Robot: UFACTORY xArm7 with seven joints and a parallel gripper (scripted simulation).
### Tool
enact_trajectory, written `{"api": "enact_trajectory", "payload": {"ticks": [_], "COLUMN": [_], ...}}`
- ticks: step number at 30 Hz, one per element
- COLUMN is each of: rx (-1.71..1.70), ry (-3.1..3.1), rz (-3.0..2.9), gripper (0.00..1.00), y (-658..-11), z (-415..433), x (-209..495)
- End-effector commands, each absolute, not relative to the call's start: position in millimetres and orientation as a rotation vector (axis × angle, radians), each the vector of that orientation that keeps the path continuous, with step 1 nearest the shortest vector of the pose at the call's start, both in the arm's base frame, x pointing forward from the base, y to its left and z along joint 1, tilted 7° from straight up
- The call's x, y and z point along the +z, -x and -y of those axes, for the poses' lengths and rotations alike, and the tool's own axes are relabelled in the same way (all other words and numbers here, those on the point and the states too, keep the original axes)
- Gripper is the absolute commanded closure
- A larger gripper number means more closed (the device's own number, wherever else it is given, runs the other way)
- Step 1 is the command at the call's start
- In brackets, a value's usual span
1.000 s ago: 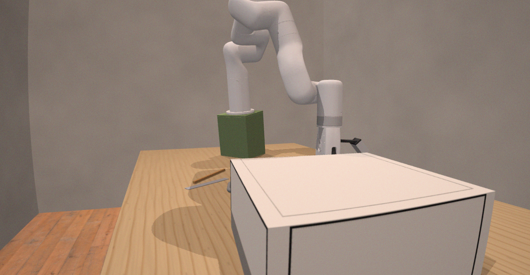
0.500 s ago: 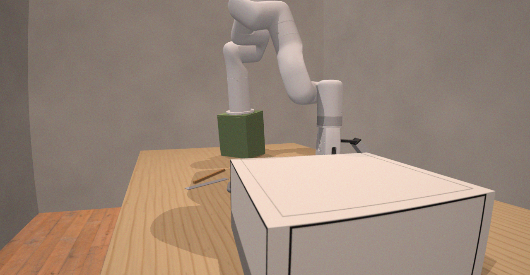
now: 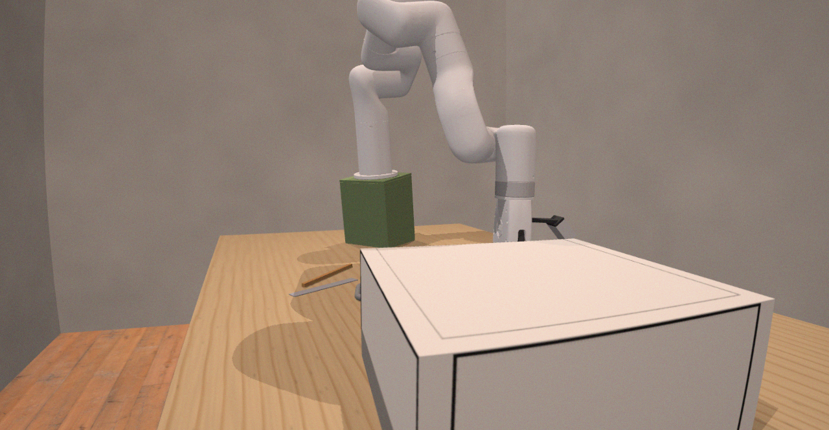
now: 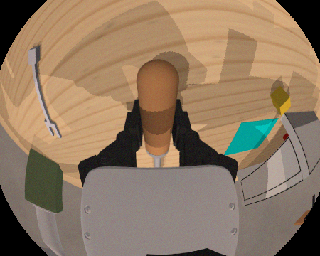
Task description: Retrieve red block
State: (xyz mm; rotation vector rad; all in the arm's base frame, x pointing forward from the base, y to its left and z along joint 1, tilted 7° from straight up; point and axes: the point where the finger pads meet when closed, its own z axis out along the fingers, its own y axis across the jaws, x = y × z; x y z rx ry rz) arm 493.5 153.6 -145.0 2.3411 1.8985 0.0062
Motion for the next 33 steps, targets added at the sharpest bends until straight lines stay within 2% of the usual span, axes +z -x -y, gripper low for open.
{"api": "enact_trajectory", "payload": {"ticks": [1,33], "rx": [0.018,0.014], "ry": [-2.340,-2.303], "rz": [-1.895,-1.940], "gripper": [1.00,1.00], "y": [-497.0,-494.8], "z": [-154.9,-149.9], "x": [-140.2,-139.9]}}
